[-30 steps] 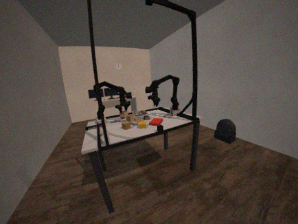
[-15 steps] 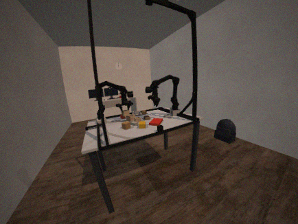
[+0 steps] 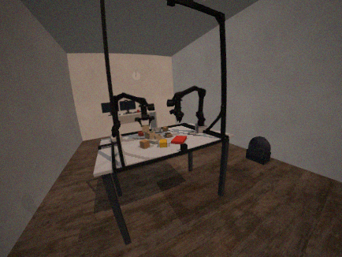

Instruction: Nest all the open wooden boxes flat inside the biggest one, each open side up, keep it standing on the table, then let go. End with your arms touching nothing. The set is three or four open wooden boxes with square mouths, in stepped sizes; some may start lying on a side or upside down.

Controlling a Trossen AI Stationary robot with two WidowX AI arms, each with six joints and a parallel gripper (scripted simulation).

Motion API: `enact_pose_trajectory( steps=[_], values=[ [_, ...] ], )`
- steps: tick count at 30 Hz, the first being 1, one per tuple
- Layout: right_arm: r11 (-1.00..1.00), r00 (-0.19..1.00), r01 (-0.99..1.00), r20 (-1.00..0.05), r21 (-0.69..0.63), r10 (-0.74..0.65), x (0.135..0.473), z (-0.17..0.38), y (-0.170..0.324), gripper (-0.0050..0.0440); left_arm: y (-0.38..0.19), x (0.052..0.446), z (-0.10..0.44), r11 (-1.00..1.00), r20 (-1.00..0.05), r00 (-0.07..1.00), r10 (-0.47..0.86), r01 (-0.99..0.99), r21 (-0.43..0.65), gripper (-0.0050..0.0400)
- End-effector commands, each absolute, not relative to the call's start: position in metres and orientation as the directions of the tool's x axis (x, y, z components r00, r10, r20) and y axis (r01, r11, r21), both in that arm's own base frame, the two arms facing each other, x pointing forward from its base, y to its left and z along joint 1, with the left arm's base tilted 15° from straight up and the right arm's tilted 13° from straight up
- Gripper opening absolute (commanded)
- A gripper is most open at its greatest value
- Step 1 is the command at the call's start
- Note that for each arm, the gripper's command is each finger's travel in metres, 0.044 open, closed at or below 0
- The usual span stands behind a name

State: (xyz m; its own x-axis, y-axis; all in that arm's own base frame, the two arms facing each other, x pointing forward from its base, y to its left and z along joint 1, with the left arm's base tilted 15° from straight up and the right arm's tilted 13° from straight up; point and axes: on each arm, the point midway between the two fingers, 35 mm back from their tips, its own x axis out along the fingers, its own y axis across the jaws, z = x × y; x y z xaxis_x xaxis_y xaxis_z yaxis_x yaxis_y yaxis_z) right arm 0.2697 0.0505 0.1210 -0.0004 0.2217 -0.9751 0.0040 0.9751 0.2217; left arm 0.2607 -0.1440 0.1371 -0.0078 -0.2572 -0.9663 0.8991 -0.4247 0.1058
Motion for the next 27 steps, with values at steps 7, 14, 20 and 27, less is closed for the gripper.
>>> enact_pose_trajectory(
  steps=[7, 14, 20, 27],
  values=[
    [0.976, 0.000, 0.000, -0.976, 0.217, 0.217, 0.270, 0.121, 0.050, 0.0400, -0.141, 0.278, 0.144, -0.678, -0.965, -0.001, -0.263, 0.712, 0.184, 0.0000],
    [0.976, 0.000, 0.000, -0.976, 0.217, 0.217, 0.270, 0.121, 0.050, 0.0400, -0.138, 0.285, 0.146, -0.776, -0.964, -0.001, -0.264, 0.593, 0.212, 0.0000],
    [0.976, 0.000, 0.000, -0.976, 0.217, 0.217, 0.270, 0.121, 0.050, 0.0400, -0.135, 0.294, 0.148, -0.870, -0.964, 0.000, -0.265, 0.432, 0.239, 0.0000],
    [0.976, 0.000, 0.000, -0.976, 0.217, 0.217, 0.270, 0.121, 0.050, 0.0400, -0.132, 0.301, 0.149, -0.924, -0.964, 0.000, -0.266, 0.285, 0.255, 0.0000]
  ],
)
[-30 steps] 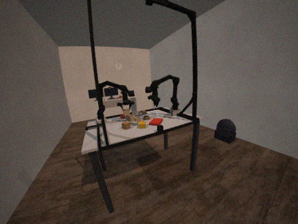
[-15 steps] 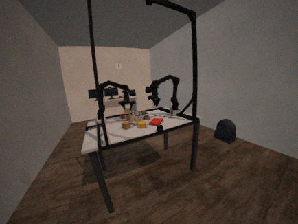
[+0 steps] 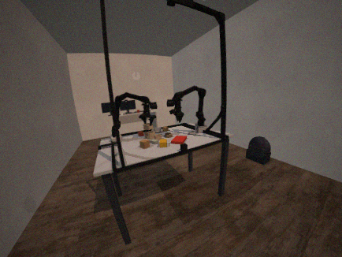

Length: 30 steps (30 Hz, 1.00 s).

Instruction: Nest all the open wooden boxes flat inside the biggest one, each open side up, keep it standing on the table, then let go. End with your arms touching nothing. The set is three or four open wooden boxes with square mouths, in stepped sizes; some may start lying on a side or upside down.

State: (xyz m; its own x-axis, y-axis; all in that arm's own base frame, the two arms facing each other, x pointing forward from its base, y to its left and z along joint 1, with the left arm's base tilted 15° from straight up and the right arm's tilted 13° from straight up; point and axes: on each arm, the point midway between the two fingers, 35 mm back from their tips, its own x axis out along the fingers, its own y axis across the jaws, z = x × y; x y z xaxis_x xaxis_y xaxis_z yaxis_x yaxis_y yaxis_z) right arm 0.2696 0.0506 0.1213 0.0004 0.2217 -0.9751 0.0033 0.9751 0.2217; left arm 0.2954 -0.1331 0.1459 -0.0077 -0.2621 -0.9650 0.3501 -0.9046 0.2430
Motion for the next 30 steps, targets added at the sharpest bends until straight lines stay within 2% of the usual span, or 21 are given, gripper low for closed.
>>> enact_pose_trajectory(
  steps=[1, 10, 15, 17, 24, 30],
  values=[
    [0.976, 0.000, 0.000, -0.976, 0.217, 0.217, 0.270, 0.121, 0.050, 0.0400, -0.132, 0.302, 0.150, -0.932, -0.964, 0.000, -0.267, 0.255, 0.258, 0.0000],
    [0.975, 0.001, -0.002, -0.975, 0.222, 0.222, 0.271, 0.120, 0.050, 0.0400, -0.131, 0.304, 0.150, -0.942, -0.964, 0.000, -0.267, 0.209, 0.261, 0.0000],
    [0.936, 0.046, -0.073, -0.936, 0.345, 0.349, 0.296, 0.107, 0.039, 0.0400, -0.131, 0.304, 0.150, -0.942, -0.964, 0.000, -0.267, 0.209, 0.261, 0.0000],
    [0.936, 0.046, -0.073, -0.936, 0.345, 0.349, 0.296, 0.107, 0.039, 0.0400, -0.131, 0.304, 0.150, -0.942, -0.964, 0.000, -0.267, 0.209, 0.261, 0.0000],
    [0.848, 0.168, -0.215, -0.837, 0.484, 0.520, 0.333, 0.087, 0.008, 0.0400, -0.131, 0.304, 0.150, -0.942, -0.964, 0.000, -0.267, 0.209, 0.261, 0.0000],
    [0.777, 0.306, -0.357, -0.721, 0.519, 0.622, 0.358, 0.073, -0.028, 0.0400, -0.131, 0.304, 0.150, -0.942, -0.964, 0.000, -0.267, 0.209, 0.261, 0.0000]
  ],
)
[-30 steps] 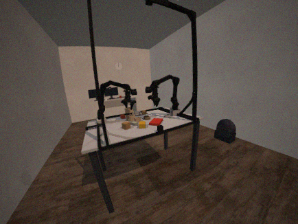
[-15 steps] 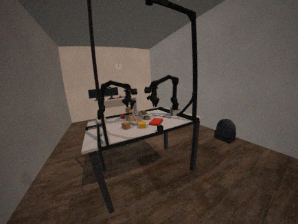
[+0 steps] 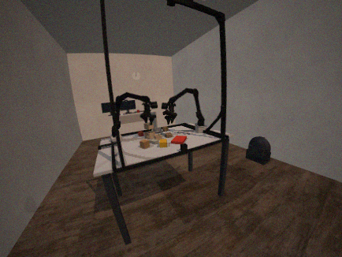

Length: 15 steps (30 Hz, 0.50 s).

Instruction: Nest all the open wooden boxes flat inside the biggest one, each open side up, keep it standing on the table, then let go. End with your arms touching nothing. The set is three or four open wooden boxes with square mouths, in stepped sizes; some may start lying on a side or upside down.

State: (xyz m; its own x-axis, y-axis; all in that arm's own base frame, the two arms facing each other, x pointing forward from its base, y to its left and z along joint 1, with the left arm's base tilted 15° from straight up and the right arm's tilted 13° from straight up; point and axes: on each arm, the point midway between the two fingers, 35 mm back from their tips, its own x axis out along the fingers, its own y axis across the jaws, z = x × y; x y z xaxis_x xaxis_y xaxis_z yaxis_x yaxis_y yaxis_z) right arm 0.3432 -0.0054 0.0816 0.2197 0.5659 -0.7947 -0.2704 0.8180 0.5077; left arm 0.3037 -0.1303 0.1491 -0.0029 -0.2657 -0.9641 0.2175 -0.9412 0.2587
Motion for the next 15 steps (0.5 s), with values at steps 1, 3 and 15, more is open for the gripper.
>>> enact_pose_trajectory(
  steps=[1, 3, 15],
  values=[
    [0.767, 0.331, -0.381, -0.699, 0.516, 0.634, 0.361, 0.071, -0.035, 0.0400, -0.131, 0.304, 0.150, -0.942, -0.964, 0.000, -0.267, 0.209, 0.261, 0.0000],
    [0.759, 0.356, -0.405, -0.676, 0.510, 0.645, 0.364, 0.069, -0.043, 0.0400, -0.131, 0.304, 0.150, -0.942, -0.964, 0.000, -0.267, 0.209, 0.261, 0.0000],
    [0.739, 0.630, -0.608, -0.391, 0.290, 0.672, 0.374, 0.049, -0.133, 0.0400, -0.131, 0.304, 0.150, -0.942, -0.964, 0.000, -0.267, 0.209, 0.261, 0.0000]
  ],
)
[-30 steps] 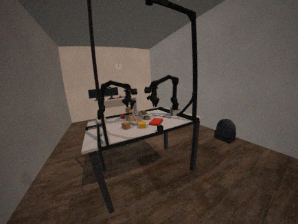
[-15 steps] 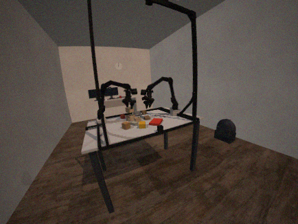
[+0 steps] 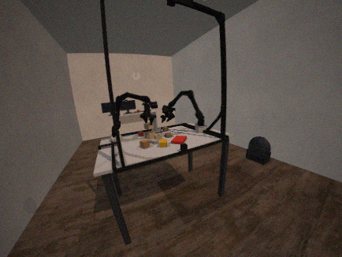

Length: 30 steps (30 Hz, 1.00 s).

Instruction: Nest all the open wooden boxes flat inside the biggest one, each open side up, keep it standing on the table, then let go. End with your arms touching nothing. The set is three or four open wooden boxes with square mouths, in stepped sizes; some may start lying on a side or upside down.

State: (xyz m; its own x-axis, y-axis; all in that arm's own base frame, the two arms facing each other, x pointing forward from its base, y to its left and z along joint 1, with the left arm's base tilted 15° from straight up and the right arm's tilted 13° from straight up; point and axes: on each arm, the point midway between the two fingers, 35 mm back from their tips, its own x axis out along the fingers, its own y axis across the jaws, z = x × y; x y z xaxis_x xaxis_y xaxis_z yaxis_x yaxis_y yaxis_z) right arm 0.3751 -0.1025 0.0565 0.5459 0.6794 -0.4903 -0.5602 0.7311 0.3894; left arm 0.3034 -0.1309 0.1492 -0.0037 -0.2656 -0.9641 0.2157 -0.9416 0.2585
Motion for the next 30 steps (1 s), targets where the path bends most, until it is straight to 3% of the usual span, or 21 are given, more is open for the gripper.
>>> enact_pose_trajectory(
  steps=[1, 4, 30],
  values=[
    [0.744, 0.652, -0.617, -0.362, 0.258, 0.666, 0.372, 0.048, -0.142, 0.0400, -0.131, 0.304, 0.150, -0.942, -0.964, 0.000, -0.267, 0.209, 0.261, 0.0000],
    [0.759, 0.702, -0.627, -0.294, 0.175, 0.649, 0.368, 0.044, -0.162, 0.0400, -0.131, 0.304, 0.150, -0.942, -0.964, 0.000, -0.267, 0.209, 0.261, 0.0000],
    [0.760, 0.706, -0.628, -0.289, 0.169, 0.647, 0.367, 0.044, -0.164, 0.0400, -0.135, 0.304, 0.136, -0.942, -0.964, 0.000, -0.267, 0.209, 0.261, 0.0000]
  ],
)
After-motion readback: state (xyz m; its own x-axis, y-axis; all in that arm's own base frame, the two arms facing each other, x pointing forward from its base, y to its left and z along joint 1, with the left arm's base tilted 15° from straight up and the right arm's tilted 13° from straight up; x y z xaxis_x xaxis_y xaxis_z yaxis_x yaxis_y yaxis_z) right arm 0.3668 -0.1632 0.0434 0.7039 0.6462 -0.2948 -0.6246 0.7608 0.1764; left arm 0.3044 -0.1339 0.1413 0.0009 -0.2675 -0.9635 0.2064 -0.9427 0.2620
